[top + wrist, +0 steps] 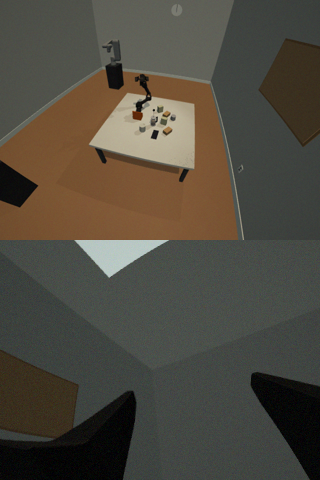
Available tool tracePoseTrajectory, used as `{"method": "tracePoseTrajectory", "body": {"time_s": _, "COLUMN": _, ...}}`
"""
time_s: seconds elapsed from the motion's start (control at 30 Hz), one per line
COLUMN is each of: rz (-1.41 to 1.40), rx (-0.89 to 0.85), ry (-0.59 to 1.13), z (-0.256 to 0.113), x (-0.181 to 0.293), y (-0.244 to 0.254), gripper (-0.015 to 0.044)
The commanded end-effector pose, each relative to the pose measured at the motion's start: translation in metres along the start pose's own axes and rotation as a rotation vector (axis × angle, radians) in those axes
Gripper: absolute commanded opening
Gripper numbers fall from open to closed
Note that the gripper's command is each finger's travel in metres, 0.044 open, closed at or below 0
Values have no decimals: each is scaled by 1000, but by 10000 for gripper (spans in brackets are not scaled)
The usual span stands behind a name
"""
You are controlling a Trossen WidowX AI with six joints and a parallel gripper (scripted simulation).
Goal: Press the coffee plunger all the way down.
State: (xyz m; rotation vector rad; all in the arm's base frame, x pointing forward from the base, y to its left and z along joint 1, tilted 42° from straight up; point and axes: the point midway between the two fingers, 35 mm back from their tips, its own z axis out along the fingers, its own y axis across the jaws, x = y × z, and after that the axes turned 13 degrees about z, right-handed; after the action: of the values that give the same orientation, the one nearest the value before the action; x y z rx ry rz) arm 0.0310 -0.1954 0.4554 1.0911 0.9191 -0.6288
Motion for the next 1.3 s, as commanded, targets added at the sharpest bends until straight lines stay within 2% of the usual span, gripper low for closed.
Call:
{"method": "tracePoseTrajectory", "body": {"time_s": 0.0, "rz": 2, "rx": -1, "ry": 5, "z": 1, "x": 1, "y": 0, "gripper": 426}}
{"method": "tracePoseTrajectory", "body": {"time_s": 0.1, "rz": 12, "rx": -11, "ry": 72, "z": 12, "x": 15, "y": -7, "gripper": 440}}
{"method": "tracePoseTrajectory", "body": {"time_s": 0.27, "rz": 30, "rx": -56, "ry": 289, "z": 42, "x": 64, "y": -22, "gripper": 440}}
{"method": "tracePoseTrajectory", "body": {"time_s": 0.43, "rz": 41, "rx": -156, "ry": 584, "z": 67, "x": 140, "y": -27, "gripper": 440}}
{"method": "tracePoseTrajectory", "body": {"time_s": 0.6, "rz": 70, "rx": -223, "ry": 788, "z": 71, "x": 195, "y": -25, "gripper": 440}}
{"method": "tracePoseTrajectory", "body": {"time_s": 0.8, "rz": 103, "rx": -380, "ry": 1137, "z": 51, "x": 286, "y": -12, "gripper": 440}}
{"method": "tracePoseTrajectory", "body": {"time_s": 1.0, "rz": 132, "rx": -598, "ry": 1452, "z": 10, "x": 360, "y": 6, "gripper": 440}}
{"method": "tracePoseTrajectory", "body": {"time_s": 1.27, "rz": 139, "rx": -624, "ry": 1486, "z": -20, "x": 384, "y": 2, "gripper": 440}}
